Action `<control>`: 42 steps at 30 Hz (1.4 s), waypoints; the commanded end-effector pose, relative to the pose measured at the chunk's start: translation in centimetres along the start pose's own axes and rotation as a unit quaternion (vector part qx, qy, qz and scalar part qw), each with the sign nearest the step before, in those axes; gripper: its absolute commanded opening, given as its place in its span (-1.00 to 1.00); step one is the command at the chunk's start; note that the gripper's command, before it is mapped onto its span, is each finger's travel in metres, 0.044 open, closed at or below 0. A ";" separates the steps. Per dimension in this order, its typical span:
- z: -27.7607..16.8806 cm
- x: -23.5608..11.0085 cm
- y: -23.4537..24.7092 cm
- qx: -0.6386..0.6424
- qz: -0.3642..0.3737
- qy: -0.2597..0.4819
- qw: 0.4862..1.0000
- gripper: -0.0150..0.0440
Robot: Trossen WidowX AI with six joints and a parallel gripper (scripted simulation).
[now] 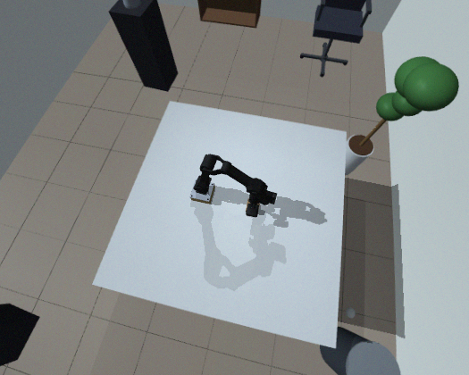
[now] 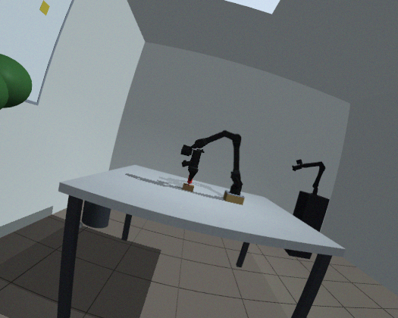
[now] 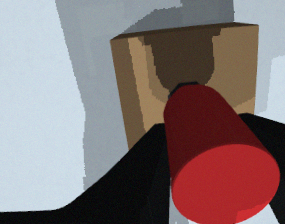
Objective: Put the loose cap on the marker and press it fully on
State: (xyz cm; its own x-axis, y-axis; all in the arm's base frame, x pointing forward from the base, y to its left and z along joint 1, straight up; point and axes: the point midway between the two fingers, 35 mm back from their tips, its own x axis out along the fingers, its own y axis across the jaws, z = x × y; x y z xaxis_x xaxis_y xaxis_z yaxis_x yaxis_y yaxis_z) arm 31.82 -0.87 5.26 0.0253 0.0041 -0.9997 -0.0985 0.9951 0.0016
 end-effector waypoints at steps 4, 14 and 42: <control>0.0 0.0 0.0 0.000 0.000 0.000 1.000 0.49; 0.1 -1.0 0.0 0.000 0.000 0.000 1.000 1.00; 0.0 -6.5 -0.4 0.012 0.001 -0.001 1.000 -0.49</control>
State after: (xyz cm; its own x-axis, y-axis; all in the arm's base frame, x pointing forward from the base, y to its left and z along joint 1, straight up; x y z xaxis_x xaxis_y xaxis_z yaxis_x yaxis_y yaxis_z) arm 31.64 -1.32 11.80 0.0250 0.0035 -0.9997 -0.0801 0.9968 0.0015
